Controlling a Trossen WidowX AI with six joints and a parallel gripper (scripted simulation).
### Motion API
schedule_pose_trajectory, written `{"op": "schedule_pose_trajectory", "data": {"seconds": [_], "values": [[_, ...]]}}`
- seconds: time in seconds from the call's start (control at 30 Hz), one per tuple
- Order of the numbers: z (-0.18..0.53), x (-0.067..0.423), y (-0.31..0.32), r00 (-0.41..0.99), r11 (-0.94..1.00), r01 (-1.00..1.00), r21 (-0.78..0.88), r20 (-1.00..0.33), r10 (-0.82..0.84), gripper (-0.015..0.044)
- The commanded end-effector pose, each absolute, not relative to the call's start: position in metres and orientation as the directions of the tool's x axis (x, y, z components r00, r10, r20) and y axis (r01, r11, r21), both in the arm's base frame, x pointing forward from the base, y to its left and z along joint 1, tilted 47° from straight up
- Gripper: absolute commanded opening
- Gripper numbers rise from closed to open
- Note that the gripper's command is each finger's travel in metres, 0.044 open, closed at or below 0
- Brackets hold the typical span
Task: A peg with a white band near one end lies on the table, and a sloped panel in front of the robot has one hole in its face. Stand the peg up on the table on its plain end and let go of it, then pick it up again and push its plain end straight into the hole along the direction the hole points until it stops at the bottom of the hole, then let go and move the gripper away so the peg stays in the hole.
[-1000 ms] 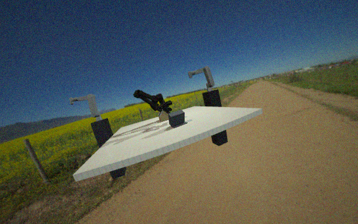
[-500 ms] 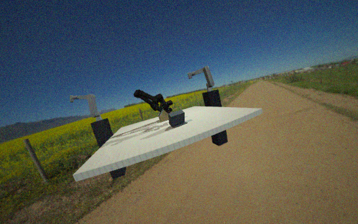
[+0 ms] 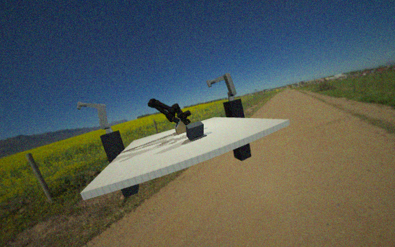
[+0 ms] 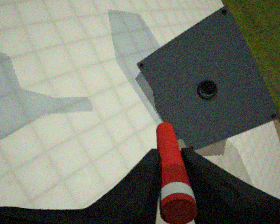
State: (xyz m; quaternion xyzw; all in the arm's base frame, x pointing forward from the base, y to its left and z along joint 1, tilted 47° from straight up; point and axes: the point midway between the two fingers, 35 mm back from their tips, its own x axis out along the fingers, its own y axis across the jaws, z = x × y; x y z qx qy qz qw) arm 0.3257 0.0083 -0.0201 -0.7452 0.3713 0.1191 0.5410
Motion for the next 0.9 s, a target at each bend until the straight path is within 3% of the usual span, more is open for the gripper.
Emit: {"op": "schedule_pose_trajectory", "data": {"seconds": [0.0,0.87], "values": [[-0.0224,0.3231,0.0092,0.702,-0.163,-0.683,-0.712,-0.578,-0.416,0.0000],[-0.0194,0.3262,0.0161,0.772,-0.281,-0.624,-0.729,-0.519,-0.367,0.0000]]}}
